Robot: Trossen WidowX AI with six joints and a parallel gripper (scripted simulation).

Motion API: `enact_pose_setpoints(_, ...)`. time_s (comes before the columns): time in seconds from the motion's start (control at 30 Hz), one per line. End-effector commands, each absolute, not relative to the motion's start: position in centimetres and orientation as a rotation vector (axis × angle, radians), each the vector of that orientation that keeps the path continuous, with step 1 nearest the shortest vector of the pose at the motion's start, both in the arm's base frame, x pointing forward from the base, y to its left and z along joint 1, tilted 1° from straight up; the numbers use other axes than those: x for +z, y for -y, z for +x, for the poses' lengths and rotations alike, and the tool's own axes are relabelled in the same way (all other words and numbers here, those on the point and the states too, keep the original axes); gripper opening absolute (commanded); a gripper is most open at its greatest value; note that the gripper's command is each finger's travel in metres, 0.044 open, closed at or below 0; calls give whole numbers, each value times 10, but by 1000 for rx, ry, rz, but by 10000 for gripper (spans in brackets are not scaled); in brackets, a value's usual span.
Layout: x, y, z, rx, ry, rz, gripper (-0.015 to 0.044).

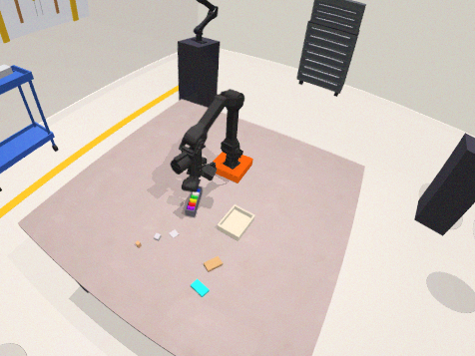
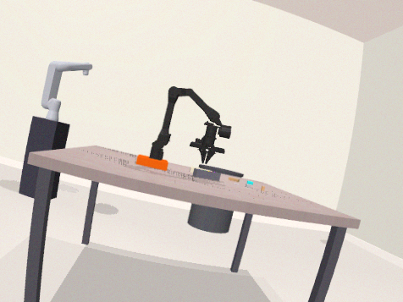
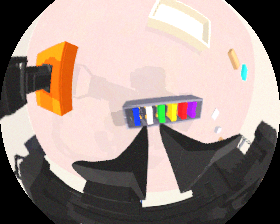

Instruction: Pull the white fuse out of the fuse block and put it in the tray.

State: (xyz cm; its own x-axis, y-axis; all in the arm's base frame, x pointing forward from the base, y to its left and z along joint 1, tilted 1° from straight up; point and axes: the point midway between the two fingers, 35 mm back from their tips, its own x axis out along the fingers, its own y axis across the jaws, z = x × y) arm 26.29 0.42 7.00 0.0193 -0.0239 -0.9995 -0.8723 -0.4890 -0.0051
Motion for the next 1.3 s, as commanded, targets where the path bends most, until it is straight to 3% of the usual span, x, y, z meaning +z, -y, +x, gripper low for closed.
enact_pose_setpoints(0.0,66,-5,262,1561,-930,-1602,74)
enact_pose_setpoints(1.27,40,-4,263,1561,-930,-1602,74)
